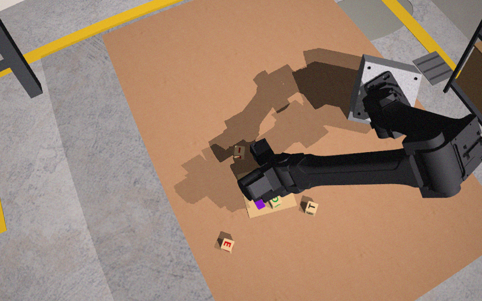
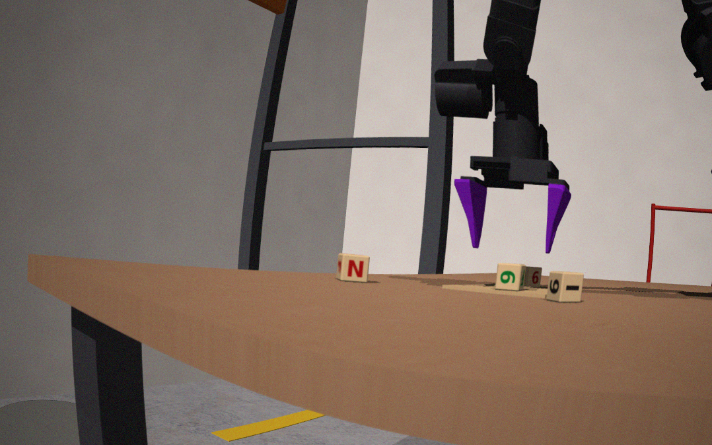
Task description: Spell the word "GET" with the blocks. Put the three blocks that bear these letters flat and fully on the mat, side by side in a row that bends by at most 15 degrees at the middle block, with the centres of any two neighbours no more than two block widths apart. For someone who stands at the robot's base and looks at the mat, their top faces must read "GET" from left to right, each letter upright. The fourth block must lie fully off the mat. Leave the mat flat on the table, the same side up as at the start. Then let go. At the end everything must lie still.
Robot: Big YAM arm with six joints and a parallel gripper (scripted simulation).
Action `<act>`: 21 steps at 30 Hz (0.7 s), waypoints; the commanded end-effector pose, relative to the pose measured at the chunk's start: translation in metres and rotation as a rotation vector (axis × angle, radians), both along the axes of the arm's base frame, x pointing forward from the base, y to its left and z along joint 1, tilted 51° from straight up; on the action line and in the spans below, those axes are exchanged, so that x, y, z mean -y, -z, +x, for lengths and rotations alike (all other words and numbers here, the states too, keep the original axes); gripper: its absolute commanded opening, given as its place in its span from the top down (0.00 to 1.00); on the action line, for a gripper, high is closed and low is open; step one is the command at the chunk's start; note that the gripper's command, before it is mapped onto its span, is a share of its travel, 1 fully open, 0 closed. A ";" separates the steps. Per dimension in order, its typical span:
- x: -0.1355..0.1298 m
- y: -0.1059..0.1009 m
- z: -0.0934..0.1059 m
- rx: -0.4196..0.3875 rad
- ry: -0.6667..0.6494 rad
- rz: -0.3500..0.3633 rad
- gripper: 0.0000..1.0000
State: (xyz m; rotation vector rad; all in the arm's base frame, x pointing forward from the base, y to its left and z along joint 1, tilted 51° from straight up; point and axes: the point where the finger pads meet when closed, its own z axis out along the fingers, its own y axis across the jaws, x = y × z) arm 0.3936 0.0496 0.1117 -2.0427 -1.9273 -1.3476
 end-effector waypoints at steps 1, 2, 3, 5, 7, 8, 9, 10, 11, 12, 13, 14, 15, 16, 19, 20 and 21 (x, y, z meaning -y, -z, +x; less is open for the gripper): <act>0.008 -0.007 0.001 0.017 0.007 -0.010 0.04; 0.008 -0.007 0.001 0.017 0.007 -0.010 0.04; 0.008 -0.008 0.001 0.017 0.006 -0.010 0.04; 0.009 -0.010 0.001 0.023 0.009 -0.011 0.04; 0.010 -0.012 0.001 0.026 0.009 -0.011 0.04; 0.010 -0.013 0.001 0.026 0.009 -0.011 0.04; 0.011 -0.014 0.000 0.027 0.009 -0.011 0.04; 0.012 -0.016 0.000 0.029 0.009 -0.011 0.04; 0.013 -0.018 0.000 0.031 0.009 -0.012 0.04; 0.015 -0.020 -0.001 0.033 0.009 -0.013 0.04; 0.016 -0.023 -0.001 0.036 0.009 -0.013 0.04; 0.016 -0.023 -0.001 0.036 0.009 -0.013 0.04; 0.016 -0.023 -0.001 0.036 0.009 -0.013 0.04; 0.018 -0.025 -0.002 0.038 0.009 -0.014 0.04; 0.022 -0.029 -0.008 0.034 0.009 -0.014 0.04; 0.024 -0.031 -0.009 0.035 0.009 -0.014 0.04; 0.025 -0.034 -0.010 0.038 0.009 -0.015 0.04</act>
